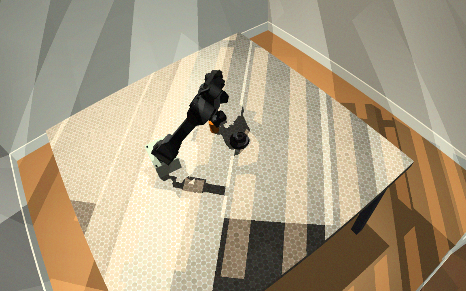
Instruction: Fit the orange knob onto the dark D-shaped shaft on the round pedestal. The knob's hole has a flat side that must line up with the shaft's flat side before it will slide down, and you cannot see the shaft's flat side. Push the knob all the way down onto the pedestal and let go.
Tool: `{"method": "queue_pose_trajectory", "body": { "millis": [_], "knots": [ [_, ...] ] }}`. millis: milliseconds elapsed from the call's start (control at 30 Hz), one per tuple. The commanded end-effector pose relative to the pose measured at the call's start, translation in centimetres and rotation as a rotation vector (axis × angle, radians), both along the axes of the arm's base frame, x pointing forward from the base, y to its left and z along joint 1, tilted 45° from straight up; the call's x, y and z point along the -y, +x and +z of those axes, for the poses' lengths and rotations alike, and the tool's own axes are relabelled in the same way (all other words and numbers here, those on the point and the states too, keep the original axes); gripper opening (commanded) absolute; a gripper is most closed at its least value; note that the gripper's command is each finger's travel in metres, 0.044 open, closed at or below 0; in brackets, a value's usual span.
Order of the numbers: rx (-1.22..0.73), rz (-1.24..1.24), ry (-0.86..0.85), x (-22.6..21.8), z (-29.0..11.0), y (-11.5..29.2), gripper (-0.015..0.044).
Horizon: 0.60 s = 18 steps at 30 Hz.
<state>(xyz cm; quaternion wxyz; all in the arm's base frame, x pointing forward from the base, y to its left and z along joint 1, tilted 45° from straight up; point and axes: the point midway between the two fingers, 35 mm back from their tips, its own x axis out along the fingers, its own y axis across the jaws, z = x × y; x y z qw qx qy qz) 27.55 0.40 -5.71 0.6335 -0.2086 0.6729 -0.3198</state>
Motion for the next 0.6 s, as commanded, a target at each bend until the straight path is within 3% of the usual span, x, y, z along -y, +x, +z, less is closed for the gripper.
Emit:
{"method": "queue_pose_trajectory", "body": {
  "millis": [0,567],
  "knots": [
    [-0.001,0.006,-0.004,0.5,-0.4,0.0,0.0440],
    [-0.001,0.006,-0.005,2.4,-2.4,-0.3,0.0440]
  ]
}}
